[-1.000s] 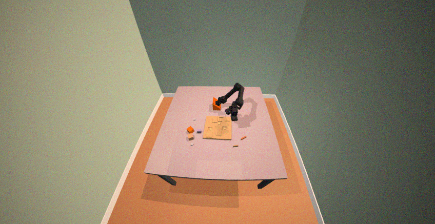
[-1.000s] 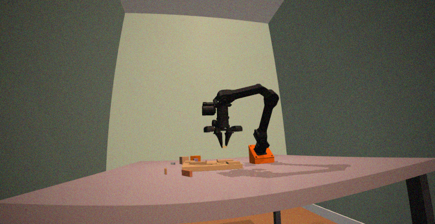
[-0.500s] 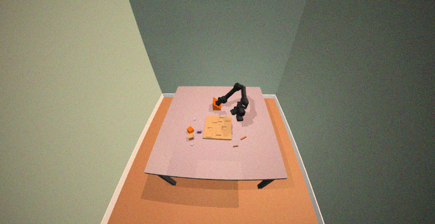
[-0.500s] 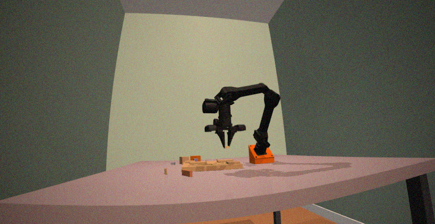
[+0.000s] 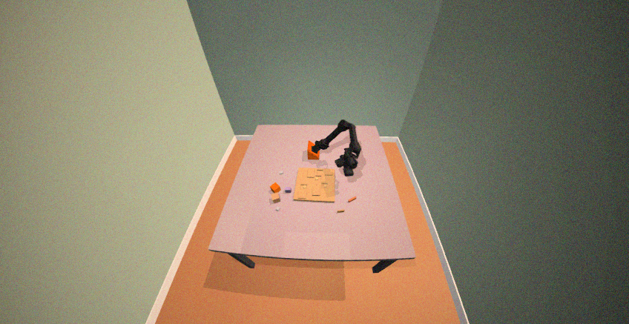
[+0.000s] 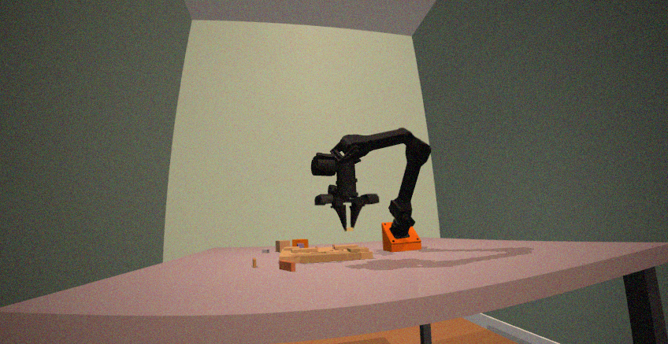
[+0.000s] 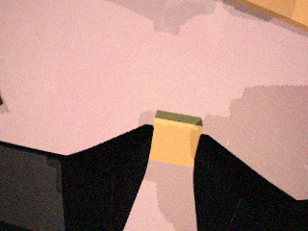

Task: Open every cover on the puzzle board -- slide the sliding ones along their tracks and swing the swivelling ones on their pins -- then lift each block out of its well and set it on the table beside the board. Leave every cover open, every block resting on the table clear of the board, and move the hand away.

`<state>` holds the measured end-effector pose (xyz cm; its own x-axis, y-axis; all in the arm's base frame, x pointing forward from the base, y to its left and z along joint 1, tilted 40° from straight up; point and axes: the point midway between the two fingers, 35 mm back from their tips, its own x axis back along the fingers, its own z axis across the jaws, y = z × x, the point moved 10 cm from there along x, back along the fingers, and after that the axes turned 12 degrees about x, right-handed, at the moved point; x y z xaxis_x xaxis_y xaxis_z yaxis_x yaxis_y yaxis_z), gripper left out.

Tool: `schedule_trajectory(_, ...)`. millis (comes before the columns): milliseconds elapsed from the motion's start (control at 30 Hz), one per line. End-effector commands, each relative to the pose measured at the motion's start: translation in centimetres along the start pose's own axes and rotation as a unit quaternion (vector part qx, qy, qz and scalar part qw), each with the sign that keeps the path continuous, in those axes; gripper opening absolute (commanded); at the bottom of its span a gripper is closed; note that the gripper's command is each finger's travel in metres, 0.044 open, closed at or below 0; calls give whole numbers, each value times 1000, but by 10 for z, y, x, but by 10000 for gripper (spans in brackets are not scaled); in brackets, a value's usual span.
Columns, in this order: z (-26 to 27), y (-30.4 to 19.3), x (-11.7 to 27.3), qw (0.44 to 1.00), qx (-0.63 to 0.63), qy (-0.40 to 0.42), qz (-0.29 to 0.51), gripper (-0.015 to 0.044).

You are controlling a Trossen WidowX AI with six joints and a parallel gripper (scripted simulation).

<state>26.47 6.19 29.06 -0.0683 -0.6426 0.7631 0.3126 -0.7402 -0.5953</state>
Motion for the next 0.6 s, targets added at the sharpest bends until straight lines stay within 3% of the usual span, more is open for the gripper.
schedule_trajectory(0,1,1,-8,1000,-3,-1,0,80)
schedule_trajectory(567,3,1,-35,1000,-2,-1,-1,80)
